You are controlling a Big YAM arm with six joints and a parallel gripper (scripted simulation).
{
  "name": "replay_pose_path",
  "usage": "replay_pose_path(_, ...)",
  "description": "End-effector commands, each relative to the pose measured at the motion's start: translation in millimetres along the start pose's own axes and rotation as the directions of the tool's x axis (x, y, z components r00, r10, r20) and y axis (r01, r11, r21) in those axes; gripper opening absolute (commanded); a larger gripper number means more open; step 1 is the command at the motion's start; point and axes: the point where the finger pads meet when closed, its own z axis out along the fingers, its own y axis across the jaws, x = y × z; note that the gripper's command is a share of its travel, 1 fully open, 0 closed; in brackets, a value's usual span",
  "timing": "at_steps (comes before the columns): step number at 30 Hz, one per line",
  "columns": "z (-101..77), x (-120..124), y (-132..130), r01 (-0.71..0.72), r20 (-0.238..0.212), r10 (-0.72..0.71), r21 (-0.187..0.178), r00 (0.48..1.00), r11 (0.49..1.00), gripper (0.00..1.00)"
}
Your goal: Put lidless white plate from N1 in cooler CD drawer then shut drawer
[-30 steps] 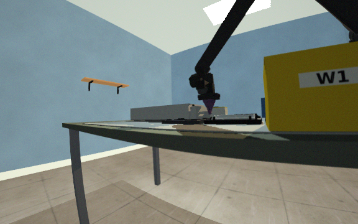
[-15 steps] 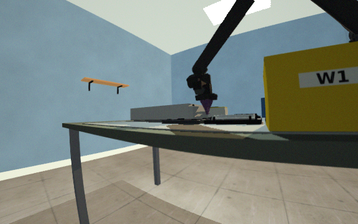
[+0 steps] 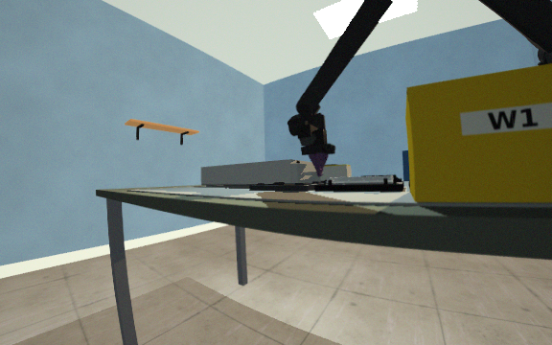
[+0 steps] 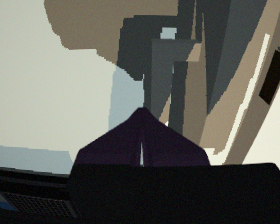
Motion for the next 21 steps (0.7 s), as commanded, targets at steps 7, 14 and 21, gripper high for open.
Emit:
replay_pose_path(7, -8.1, -7.2, -31.1, 0.043, -0.007, -0.042, 0.051, 0.999, 0.998, 0.00)
replay_pose_path(14, -8.1, -7.2, -31.1, 0.043, -0.007, -0.042, 0.051, 0.999, 0.998, 0.00)
replay_pose_path(21, -14.5, -9.8, -29.5, 0.050, -0.008, -0.049, 0.061, 0.999, 0.997, 0.00)
